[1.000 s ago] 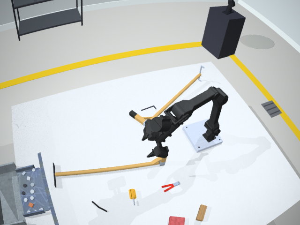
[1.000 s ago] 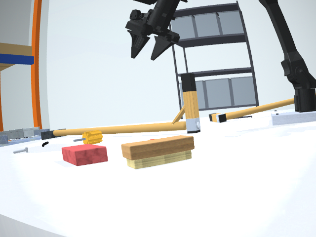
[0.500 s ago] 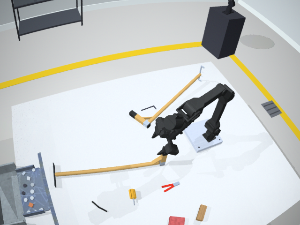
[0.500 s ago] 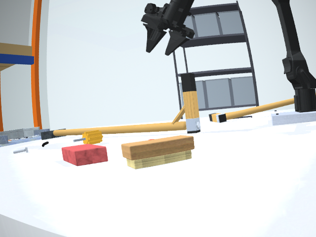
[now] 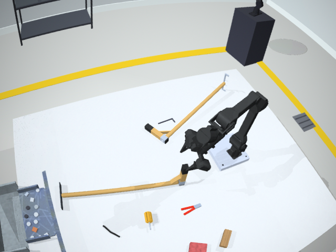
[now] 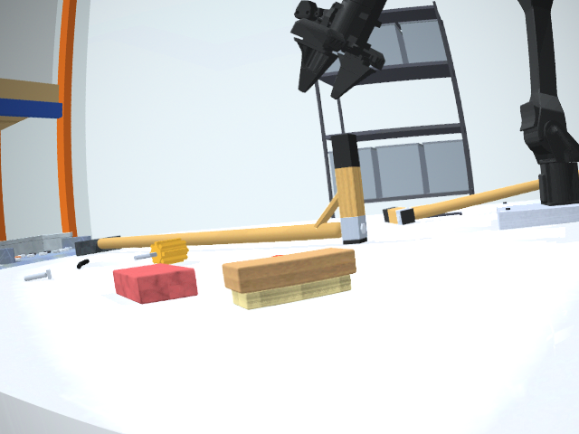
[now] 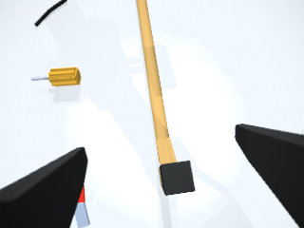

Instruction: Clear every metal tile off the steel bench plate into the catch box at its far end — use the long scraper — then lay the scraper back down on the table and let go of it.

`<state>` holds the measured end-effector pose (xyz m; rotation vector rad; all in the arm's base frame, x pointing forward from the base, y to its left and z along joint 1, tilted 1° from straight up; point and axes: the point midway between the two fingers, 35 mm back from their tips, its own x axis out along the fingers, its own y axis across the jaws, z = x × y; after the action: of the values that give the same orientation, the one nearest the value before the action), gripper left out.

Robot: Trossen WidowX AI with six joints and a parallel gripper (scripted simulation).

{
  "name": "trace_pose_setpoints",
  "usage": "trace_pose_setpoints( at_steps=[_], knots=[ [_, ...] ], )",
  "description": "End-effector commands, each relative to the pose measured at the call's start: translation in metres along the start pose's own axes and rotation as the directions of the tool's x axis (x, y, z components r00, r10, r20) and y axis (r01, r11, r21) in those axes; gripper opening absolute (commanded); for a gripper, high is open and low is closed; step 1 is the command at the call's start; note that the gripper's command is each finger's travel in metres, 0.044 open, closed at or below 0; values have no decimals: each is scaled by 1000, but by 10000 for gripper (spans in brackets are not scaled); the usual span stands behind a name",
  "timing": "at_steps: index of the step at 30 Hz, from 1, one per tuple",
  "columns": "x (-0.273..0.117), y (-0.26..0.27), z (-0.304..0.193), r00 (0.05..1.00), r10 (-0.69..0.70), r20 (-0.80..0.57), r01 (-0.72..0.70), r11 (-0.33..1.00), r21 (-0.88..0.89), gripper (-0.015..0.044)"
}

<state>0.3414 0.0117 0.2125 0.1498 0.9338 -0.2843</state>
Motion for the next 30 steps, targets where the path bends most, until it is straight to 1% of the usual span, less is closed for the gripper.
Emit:
trace_pose_setpoints(
  at_steps=[1,15,19,30],
  knots=[
    [-5,-3,-12,1000,-2,9,2,1000,4,440],
    [-17,-12,-50,999,1,32,-2,1000,10,440],
    [-17,-13,-54,999,2,34,-2,1000,11,440],
    [10,-11,-71,999,2,35,-2,1000,11,440]
  ],
)
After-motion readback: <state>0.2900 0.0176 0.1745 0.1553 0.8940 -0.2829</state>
